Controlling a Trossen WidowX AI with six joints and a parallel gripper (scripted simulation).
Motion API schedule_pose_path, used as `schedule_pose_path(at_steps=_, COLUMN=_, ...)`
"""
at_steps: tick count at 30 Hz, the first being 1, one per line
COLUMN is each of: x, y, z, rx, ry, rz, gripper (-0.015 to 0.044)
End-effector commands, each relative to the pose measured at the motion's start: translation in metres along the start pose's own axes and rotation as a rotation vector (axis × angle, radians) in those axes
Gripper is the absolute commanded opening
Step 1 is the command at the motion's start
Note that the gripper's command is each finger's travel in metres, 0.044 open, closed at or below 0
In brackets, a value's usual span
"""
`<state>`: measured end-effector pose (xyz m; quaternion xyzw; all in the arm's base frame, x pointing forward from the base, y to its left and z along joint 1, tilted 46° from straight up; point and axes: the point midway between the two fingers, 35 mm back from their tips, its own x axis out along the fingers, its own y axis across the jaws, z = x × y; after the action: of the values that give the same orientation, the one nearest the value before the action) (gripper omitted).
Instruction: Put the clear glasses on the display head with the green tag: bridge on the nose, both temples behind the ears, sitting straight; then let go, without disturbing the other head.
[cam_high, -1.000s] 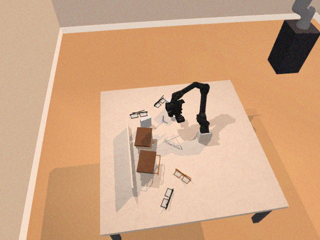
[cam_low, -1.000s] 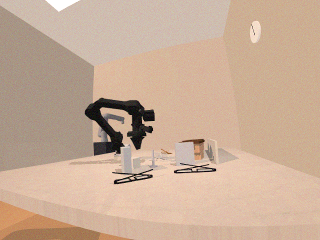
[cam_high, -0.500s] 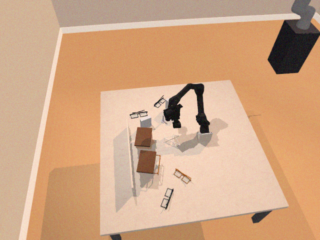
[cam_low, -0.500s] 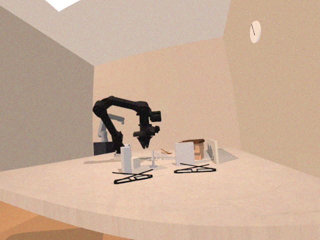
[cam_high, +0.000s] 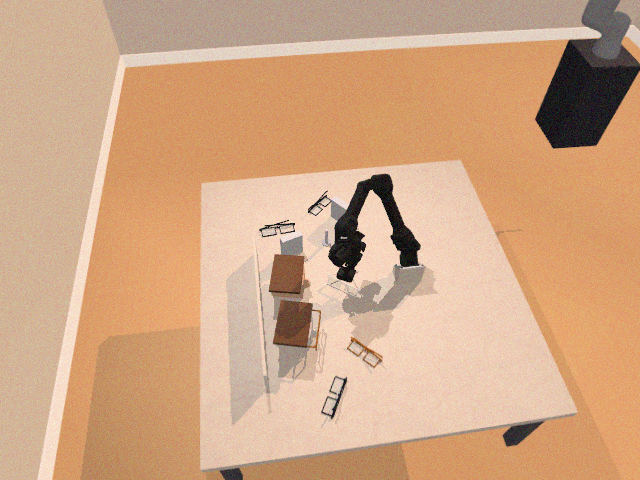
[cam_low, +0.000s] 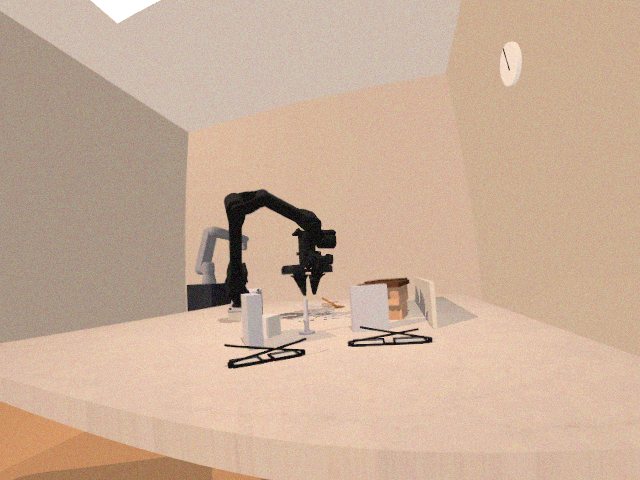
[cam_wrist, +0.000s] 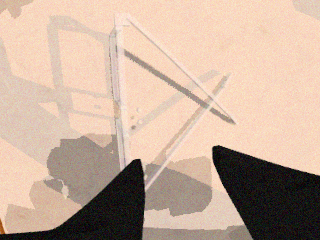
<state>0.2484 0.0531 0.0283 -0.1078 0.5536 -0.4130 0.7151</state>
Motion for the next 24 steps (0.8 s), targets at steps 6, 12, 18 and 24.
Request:
schedule_pose_path(at_steps=6, x=0.0014, y=0.0315, z=-0.0162, rx=0.14, ry=-0.002, rz=0.005, gripper=0.02)
schedule_pose_path(at_steps=12, x=0.0014, y=0.0319, z=-0.0156, rx=0.14, ry=-0.002, rz=0.005, gripper=0.0121)
schedule_pose_path(at_steps=18, x=0.0014, y=0.0319, z=-0.0156, rx=0.14, ry=-0.002, rz=0.005, gripper=0.012)
schedule_pose_path(at_steps=24, x=0.003, y=0.0322, z=-0.0155, rx=0.14, ry=-0.002, rz=0.005, gripper=0.012)
